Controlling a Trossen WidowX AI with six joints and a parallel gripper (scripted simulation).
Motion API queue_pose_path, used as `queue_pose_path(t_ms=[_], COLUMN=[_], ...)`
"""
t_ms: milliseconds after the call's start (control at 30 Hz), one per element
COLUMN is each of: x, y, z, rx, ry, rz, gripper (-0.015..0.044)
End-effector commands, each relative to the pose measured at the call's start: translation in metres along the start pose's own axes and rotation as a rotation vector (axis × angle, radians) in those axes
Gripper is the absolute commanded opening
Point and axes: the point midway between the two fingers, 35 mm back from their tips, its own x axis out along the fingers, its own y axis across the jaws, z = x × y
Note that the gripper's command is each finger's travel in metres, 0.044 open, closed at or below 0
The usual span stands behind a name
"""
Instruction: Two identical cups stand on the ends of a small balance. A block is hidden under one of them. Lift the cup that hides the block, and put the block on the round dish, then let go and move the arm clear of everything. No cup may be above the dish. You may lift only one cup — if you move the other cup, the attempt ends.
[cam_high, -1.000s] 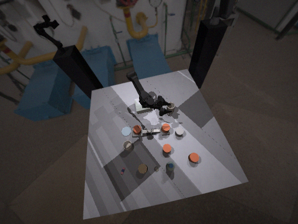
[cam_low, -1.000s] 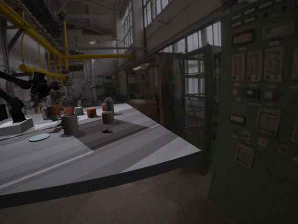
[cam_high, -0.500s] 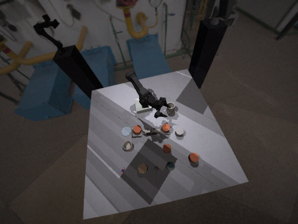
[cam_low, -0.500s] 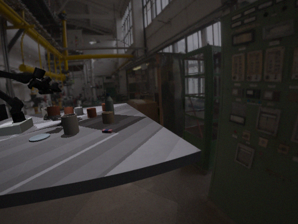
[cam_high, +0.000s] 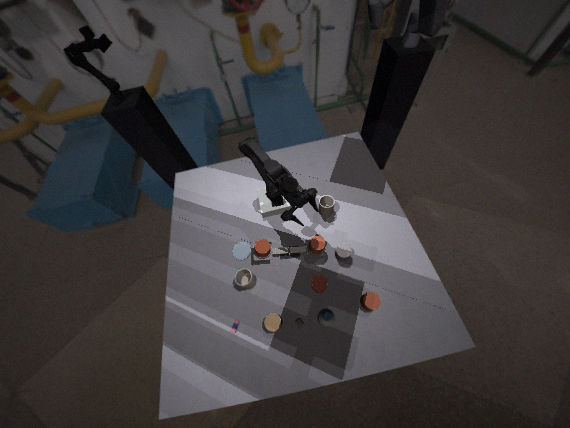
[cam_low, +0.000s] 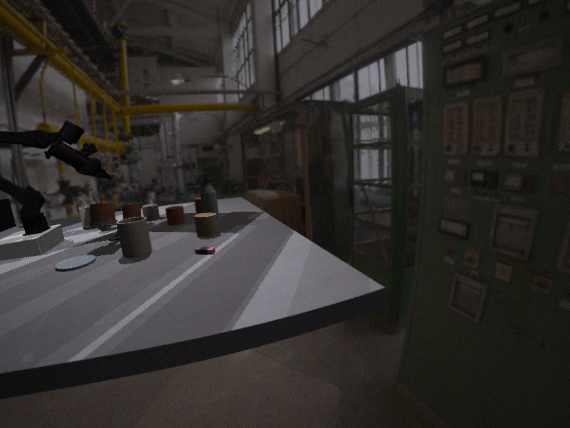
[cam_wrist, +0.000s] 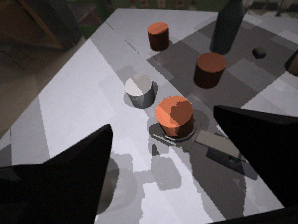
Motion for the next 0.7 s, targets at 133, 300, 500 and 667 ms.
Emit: queue_pose_path(t_ms=[133,300,500,667], x=[-0.029,-0.051,-0.081,-0.089], y=[-0.024,-0.038,-0.054,-0.058], z=[-0.009,-0.016,-0.024,-0.026], rx=[0.179,0.271,0.368,0.389], ry=[0.072,0.101,0.113,0.112], rz=[-0.213,-0.347,-0.512,-0.552], gripper=[0.044,0.044,0.044,0.044])
